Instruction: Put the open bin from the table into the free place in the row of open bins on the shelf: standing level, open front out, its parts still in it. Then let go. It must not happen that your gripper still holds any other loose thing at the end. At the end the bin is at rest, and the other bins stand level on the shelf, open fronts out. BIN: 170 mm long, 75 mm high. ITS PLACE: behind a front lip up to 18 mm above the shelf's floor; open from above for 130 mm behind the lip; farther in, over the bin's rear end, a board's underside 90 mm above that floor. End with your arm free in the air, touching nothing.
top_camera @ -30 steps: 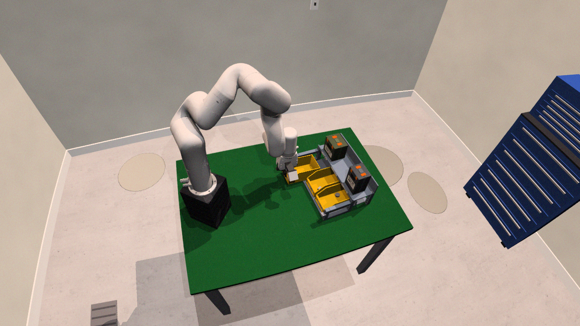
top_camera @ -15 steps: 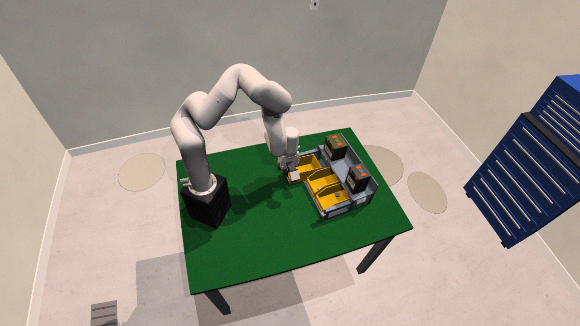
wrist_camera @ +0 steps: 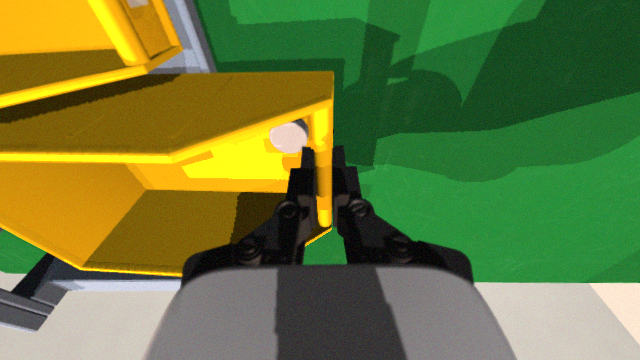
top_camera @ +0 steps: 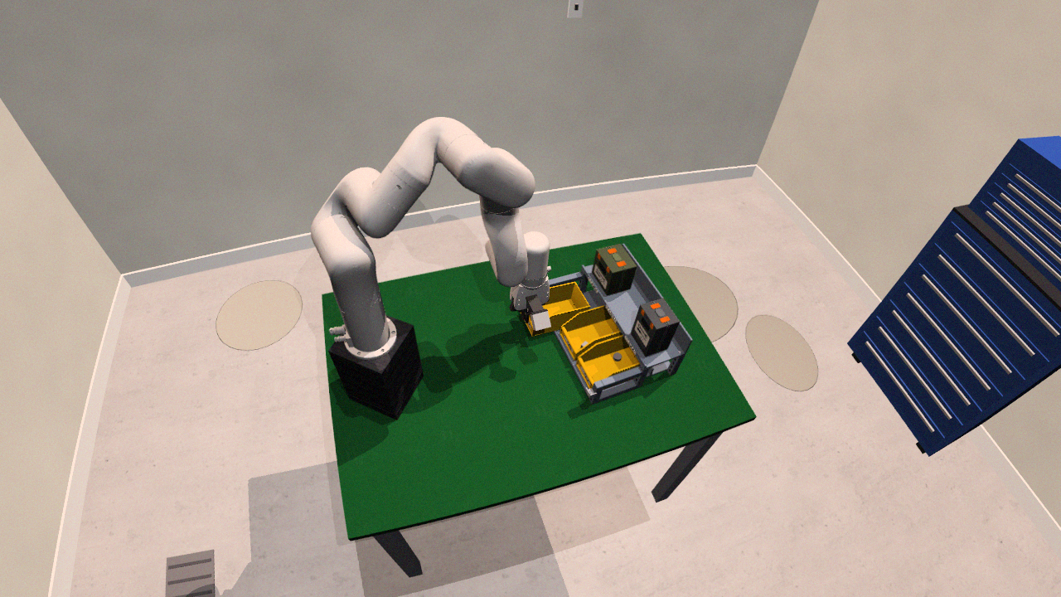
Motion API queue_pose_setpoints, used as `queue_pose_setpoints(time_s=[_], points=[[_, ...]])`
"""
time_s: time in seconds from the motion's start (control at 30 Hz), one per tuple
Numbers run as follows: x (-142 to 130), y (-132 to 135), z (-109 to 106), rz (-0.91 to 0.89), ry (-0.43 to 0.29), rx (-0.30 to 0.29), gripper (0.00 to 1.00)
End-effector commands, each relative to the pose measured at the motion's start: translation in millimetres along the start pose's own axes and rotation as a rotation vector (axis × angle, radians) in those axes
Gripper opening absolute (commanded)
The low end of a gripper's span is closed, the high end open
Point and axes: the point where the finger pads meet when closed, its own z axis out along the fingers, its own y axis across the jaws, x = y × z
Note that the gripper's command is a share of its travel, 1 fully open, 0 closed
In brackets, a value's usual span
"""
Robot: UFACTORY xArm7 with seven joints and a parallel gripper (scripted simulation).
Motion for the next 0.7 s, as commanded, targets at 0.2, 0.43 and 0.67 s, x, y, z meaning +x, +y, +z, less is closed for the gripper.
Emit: queue_pose_setpoints(time_s=[0.2, 0.43, 0.67], points=[[-0.2, -7.4, -1.4, 0.000, 0.000, 0.005, 0.00], [-0.2, -11.3, -1.4, 0.000, 0.000, 0.005, 0.00], [-0.2, -17.3, -1.4, 0.000, 0.000, 0.005, 0.00]])
